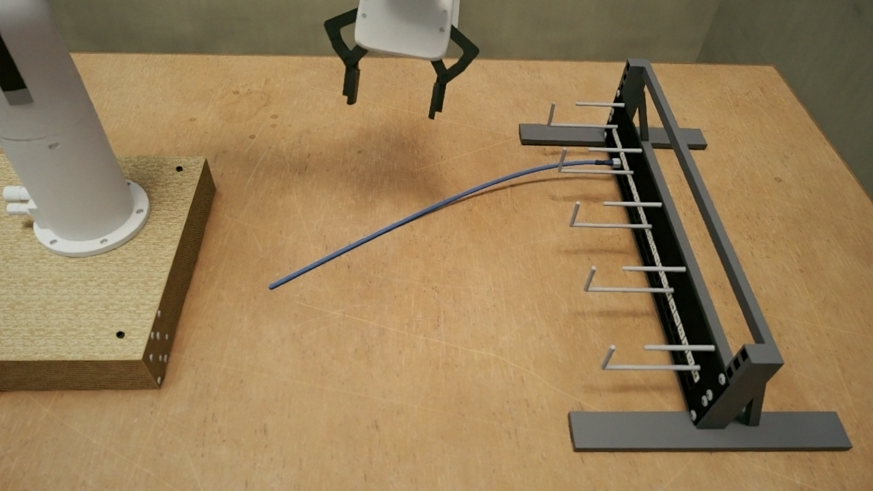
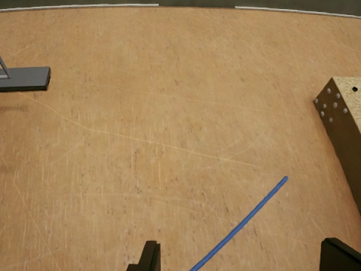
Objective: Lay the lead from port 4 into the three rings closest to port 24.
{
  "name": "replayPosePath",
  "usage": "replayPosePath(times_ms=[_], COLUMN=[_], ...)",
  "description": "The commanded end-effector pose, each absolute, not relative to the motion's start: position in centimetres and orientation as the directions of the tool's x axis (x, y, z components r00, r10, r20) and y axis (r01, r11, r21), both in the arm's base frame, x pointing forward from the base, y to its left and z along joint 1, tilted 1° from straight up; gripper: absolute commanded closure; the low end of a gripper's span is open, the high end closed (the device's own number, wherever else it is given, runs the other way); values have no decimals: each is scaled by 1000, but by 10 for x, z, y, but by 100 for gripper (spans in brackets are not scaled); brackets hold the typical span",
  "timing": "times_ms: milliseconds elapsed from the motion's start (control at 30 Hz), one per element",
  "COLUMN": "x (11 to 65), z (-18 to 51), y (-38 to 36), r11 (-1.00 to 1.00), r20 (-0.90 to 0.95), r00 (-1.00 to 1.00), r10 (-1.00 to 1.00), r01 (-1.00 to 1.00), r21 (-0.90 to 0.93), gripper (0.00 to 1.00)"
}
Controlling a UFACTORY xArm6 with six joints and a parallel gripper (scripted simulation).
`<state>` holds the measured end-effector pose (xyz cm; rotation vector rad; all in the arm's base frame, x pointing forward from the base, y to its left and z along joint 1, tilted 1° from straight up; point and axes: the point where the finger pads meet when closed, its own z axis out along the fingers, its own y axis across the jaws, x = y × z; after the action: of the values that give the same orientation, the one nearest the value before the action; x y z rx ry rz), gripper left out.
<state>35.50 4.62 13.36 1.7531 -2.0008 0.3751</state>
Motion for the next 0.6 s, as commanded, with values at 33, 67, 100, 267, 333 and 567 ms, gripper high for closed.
replayPosePath(times_ms=[33, 67, 100, 267, 333, 567], x=[352, 352, 352, 349, 348, 345], z=[128, 128, 127, 123, 121, 116], y=[34, 32, 31, 21, 17, 8], r11=[265, 279, 291, 382, 418, 505], r20=[371, 357, 344, 245, 204, 100], r00=[-234, -251, -265, -370, -409, -504], r10=[-898, -900, -901, -896, -889, -858], r01=[-964, -960, -956, -924, -909, -863], r21=[33, 29, 25, 2, -4, -13], gripper=[0, 0, 0, 0, 0, 0])
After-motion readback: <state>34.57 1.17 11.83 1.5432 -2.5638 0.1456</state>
